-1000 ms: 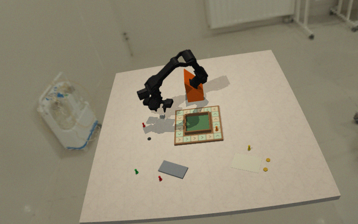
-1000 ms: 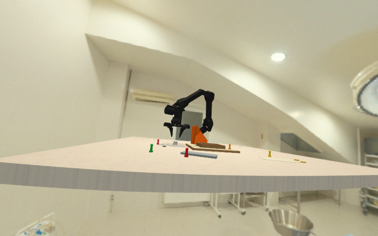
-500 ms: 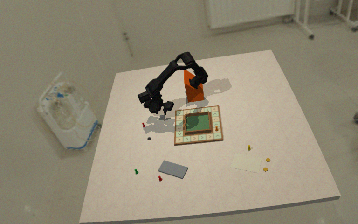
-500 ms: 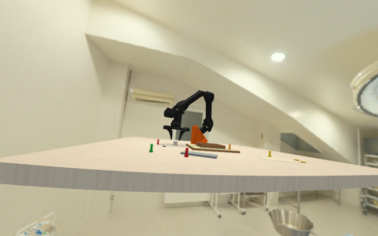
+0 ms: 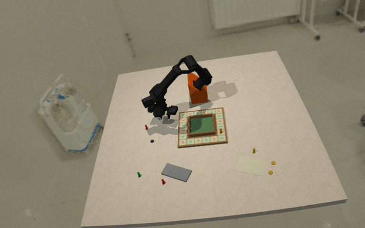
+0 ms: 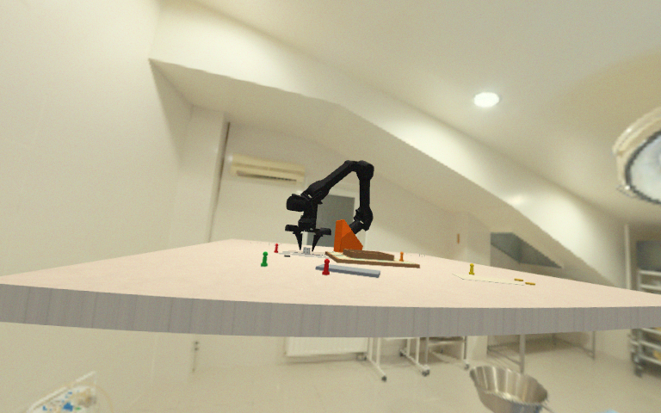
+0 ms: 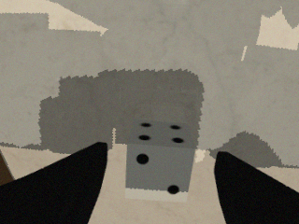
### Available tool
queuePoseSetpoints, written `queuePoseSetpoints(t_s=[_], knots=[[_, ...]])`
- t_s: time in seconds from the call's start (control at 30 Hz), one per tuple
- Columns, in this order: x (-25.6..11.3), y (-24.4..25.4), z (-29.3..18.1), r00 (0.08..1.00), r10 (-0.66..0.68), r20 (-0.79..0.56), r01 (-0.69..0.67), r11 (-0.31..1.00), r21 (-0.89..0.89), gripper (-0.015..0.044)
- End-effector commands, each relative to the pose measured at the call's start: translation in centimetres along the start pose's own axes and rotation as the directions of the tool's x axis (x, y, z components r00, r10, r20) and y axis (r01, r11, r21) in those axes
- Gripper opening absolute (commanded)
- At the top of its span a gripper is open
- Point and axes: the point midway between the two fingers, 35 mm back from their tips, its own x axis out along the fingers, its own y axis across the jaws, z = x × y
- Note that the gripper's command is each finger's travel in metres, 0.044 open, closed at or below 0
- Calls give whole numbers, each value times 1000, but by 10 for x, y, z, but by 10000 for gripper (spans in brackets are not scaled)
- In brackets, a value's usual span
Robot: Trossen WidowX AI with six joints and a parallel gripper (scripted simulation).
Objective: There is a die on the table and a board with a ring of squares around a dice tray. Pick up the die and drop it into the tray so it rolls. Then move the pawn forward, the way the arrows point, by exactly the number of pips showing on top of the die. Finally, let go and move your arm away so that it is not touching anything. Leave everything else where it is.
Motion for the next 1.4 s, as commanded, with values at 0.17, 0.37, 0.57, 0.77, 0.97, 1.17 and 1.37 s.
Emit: queuePoseSetpoints(t_s=[0.17, 0.37, 0.57, 0.77, 0.97, 1.17, 1.37], knots=[[2, 1, 0, 1000, 6, -2, -6, 1000, 3, 117], [2, 1, 0, 1000, 6, -2, -6, 1000, 3, 57], [-35, -2, 3, 1000, 2, 0, -2, 1000, 4, 0], [-90, -3, -1, 1000, -2, -1, 2, 1000, 8, 0], [-121, -1, -7, 1000, 2, -2, -1, 1000, 5, 0], [-123, 21, 2, 1000, -14, -4, 14, 997, 73, 0], [-123, 45, 14, 1000, -25, 2, 24, 978, 206, 0]])
